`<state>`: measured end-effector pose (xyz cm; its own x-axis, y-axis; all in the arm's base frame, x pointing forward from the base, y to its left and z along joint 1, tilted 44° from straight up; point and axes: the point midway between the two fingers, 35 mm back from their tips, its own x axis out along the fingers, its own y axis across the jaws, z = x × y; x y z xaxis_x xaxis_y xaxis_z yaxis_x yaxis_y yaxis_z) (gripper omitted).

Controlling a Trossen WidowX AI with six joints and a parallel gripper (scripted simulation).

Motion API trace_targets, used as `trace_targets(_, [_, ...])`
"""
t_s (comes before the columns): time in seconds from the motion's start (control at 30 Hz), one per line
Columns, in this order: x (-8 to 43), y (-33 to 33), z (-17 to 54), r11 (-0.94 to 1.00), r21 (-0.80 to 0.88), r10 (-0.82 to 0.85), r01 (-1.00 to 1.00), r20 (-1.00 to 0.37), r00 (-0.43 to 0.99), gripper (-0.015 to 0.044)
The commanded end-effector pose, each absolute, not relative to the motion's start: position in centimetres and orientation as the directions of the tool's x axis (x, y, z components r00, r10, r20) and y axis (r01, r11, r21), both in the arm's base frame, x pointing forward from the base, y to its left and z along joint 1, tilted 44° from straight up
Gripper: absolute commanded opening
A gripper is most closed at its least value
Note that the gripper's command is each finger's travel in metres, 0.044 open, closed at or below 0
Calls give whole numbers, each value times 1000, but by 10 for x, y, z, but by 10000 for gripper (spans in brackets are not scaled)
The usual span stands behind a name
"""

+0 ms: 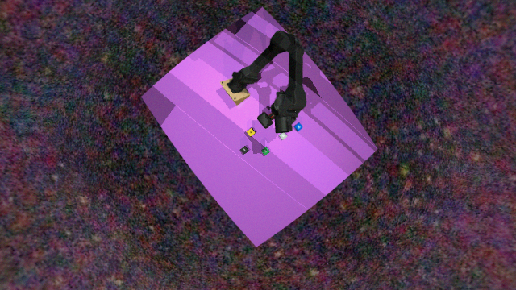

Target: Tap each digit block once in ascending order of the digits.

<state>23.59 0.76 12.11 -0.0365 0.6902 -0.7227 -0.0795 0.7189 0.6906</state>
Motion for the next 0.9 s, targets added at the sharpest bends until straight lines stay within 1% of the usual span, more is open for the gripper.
trace_targets(0.0, [233,11,123,715,696,695,-72,-718,-39,400])
trace_targets(0.47, [234,13,125,715,695,694,-72,-719,-39,400])
trace_targets(0.67, [251,70,179,713,697,697,-73,-717,-37,400])
trace_targets(0.87, [251,72,181,712,698,697,-74,-716,-37,400])
